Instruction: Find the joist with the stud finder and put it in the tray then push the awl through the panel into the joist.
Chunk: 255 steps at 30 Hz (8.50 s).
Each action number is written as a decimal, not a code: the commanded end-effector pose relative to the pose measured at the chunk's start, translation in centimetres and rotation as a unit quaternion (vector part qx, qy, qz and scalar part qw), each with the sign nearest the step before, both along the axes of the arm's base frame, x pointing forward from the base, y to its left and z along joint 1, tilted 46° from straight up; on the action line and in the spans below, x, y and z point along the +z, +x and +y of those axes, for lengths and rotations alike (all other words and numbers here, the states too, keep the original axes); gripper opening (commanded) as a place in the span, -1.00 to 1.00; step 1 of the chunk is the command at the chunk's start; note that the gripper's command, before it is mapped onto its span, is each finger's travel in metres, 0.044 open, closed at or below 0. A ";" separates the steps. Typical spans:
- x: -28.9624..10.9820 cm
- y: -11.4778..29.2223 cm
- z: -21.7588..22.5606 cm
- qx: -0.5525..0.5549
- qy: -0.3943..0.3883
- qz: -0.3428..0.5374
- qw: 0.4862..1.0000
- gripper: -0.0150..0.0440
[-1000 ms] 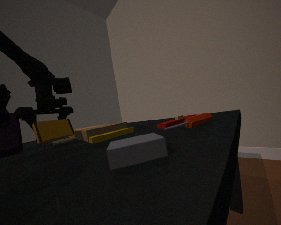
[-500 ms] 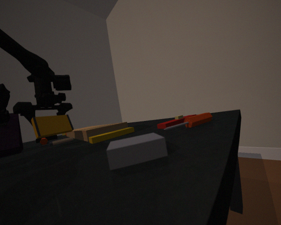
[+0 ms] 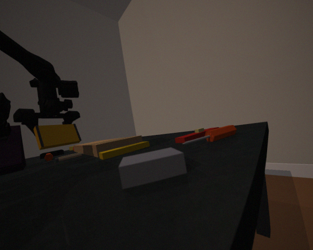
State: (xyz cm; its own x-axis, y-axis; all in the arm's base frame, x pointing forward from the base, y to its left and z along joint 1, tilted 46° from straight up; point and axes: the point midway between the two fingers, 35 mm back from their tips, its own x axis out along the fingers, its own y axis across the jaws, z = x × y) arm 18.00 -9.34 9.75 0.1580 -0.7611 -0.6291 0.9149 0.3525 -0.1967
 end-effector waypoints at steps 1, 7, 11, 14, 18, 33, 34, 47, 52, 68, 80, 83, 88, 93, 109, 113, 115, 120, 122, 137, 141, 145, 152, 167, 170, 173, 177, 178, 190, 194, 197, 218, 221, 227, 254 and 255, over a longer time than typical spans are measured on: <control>0.2 0.1 0.0 -0.003 0.009 0.000 1.000 -0.49; 0.1 0.1 -0.1 -0.007 0.027 0.009 1.000 -0.49; 0.1 0.1 -0.2 -0.010 0.038 0.014 0.999 -0.49; 0.1 0.2 -0.2 -0.011 0.047 0.018 0.999 -0.49; 0.1 0.2 -0.3 -0.013 0.057 0.022 0.998 -0.49; 0.1 0.2 -0.5 -0.023 0.098 0.041 0.994 -0.49; 0.1 0.3 -0.5 -0.023 0.101 0.042 0.994 -0.49; 0.2 0.3 -0.7 -0.030 0.135 0.055 0.989 -0.49; 0.3 0.4 -0.7 -0.033 0.149 0.061 0.986 -0.49; 0.4 0.5 -1.0 -0.044 0.200 0.080 0.975 -0.49; 0.5 0.5 -1.1 -0.050 0.231 0.093 0.967 -0.49; 0.5 0.6 -1.2 -0.052 0.241 0.097 0.964 -0.49; 0.6 0.6 -1.3 -0.056 0.257 0.103 0.959 -0.49; 0.6 0.6 -1.4 -0.059 0.274 0.109 0.954 -0.49; 0.7 0.7 -1.6 -0.069 0.320 0.128 0.936 -0.49; 0.7 0.8 -1.7 -0.072 0.334 0.133 0.931 -0.49; 0.7 0.8 -1.7 -0.073 0.341 0.135 0.928 -0.49; 0.7 0.8 -1.8 -0.075 0.353 0.139 0.922 -0.49; 0.7 0.8 -1.8 -0.076 0.356 0.140 0.921 -0.49; 0.7 0.9 -2.1 -0.086 0.402 0.159 0.898 -0.49; 0.8 1.0 -2.2 -0.089 0.414 0.163 0.891 -0.49; 0.8 1.0 -2.2 -0.090 0.422 0.166 0.887 -0.49; 0.7 1.0 -2.3 -0.094 0.438 0.173 0.877 -0.49; 0.7 1.1 -2.6 -0.102 0.479 0.189 0.851 -0.49; 0.7 1.1 -2.6 -0.104 0.485 0.190 0.847 -0.49; 0.6 1.0 -2.8 -0.107 0.477 0.188 0.852 -0.49; 1.3 -0.9 -3.0 -0.107 0.483 0.188 0.848 -0.49; 1.5 -1.4 -3.0 -0.107 0.485 0.188 0.847 -0.49; 2.7 -4.9 -2.8 -0.106 0.498 0.186 0.841 -0.49; 2.5 -4.9 -3.1 -0.106 0.497 0.186 0.841 -0.49; 2.2 -5.0 -3.6 -0.107 0.497 0.185 0.841 -0.49; 0.4 -5.4 -6.2 -0.110 0.494 0.183 0.843 -0.40; 0.4 -5.4 -6.2 -0.110 0.494 0.183 0.843 -0.14; 0.4 -5.4 -6.2 -0.110 0.494 0.183 0.843 0.40; 0.3 -5.2 -6.5 -0.113 0.494 0.180 0.843 0.79; 0.3 -5.2 -6.6 -0.113 0.494 0.180 0.843 0.79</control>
